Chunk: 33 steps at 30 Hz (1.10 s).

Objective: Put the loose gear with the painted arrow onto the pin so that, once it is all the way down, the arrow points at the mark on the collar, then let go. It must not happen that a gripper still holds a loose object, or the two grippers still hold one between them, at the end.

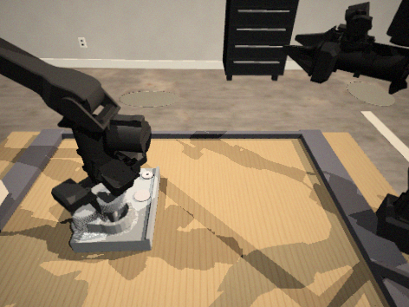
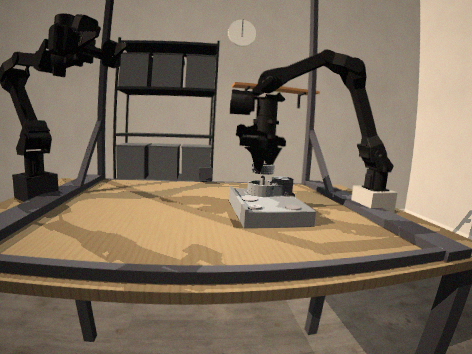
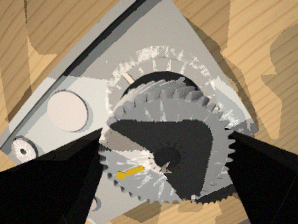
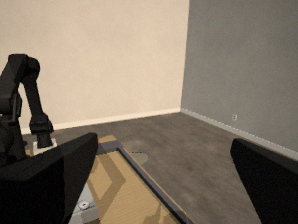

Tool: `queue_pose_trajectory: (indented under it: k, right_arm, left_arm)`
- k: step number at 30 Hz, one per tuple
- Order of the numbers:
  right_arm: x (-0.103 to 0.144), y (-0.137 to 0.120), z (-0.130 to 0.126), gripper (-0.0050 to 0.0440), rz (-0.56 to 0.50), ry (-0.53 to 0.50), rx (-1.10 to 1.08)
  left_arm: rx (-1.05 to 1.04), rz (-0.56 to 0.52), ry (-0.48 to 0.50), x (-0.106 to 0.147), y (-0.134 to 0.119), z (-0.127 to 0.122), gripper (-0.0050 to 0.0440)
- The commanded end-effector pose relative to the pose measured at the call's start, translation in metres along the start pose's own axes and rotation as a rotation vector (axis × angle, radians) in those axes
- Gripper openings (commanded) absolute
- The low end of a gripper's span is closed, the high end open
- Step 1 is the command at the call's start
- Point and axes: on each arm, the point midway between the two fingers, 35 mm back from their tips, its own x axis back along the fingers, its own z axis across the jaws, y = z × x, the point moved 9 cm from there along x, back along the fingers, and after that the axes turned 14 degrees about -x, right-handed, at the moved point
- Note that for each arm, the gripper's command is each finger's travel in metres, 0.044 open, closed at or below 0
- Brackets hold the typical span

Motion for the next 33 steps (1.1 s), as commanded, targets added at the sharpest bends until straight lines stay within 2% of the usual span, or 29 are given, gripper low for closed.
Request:
queue_pose_trajectory:
  k: [1,17,18,33]
  right_arm:
    - [0.001,0.006,0.001,0.0400,-0.019,0.005,0.000]
    - [0.001,0.006,0.001,0.0400,-0.019,0.005,0.000]
    - [0.001,0.006,0.001,0.0400,-0.019,0.005,0.000]
    - [0.001,0.006,0.001,0.0400,-0.019,0.005,0.000]
  left_arm:
    - [-0.007,-0.018,0.015,0.007,0.002,0.000,0.0000]
    - [-0.008,-0.015,0.010,-0.004,0.001,0.000,0.0000]
    - [-0.008,-0.015,0.010,-0.004,0.001,0.000,0.0369]
    - [-0.008,-0.015,0.010,-0.004,0.001,0.000,0.0369]
